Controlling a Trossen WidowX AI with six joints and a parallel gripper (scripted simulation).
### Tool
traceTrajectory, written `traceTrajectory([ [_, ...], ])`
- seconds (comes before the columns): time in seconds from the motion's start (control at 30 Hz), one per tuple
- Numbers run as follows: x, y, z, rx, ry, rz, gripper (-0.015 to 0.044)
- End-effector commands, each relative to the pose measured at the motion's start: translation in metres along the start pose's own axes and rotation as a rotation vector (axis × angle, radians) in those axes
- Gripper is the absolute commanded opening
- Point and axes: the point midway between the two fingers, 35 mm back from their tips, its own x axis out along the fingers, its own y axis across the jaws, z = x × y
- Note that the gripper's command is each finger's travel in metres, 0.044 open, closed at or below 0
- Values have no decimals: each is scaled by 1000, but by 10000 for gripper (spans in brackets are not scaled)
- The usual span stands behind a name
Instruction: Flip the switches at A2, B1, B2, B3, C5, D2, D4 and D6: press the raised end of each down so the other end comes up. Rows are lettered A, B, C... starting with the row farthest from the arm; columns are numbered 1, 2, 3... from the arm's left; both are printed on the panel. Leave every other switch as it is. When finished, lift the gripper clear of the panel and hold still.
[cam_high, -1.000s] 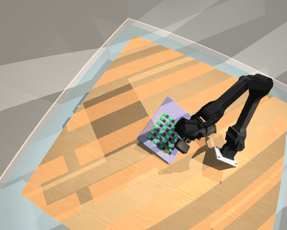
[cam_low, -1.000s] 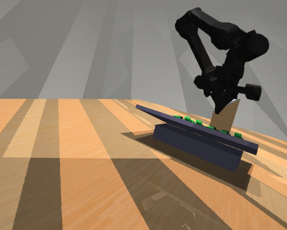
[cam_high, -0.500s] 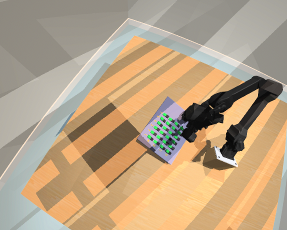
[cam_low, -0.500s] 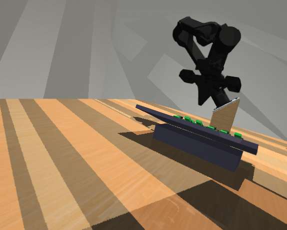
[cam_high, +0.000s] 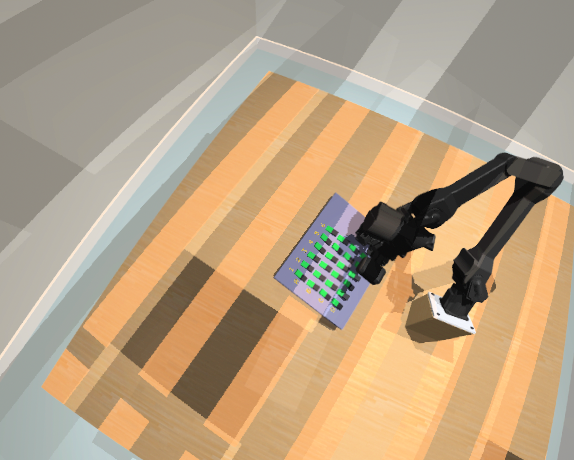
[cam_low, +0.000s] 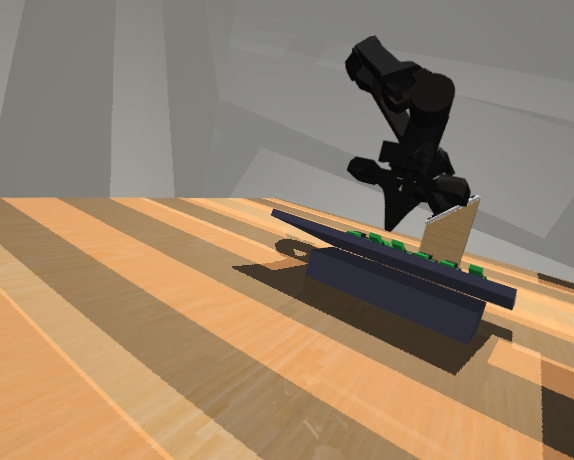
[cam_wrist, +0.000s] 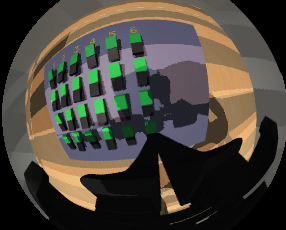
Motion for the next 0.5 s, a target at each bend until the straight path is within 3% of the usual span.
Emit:
traceTrajectory([
  [0.0, 10, 0, -2, -5, 9, 2, 0],
  [0.47, 25, 0, -2, -5, 8, 2, 0],
])
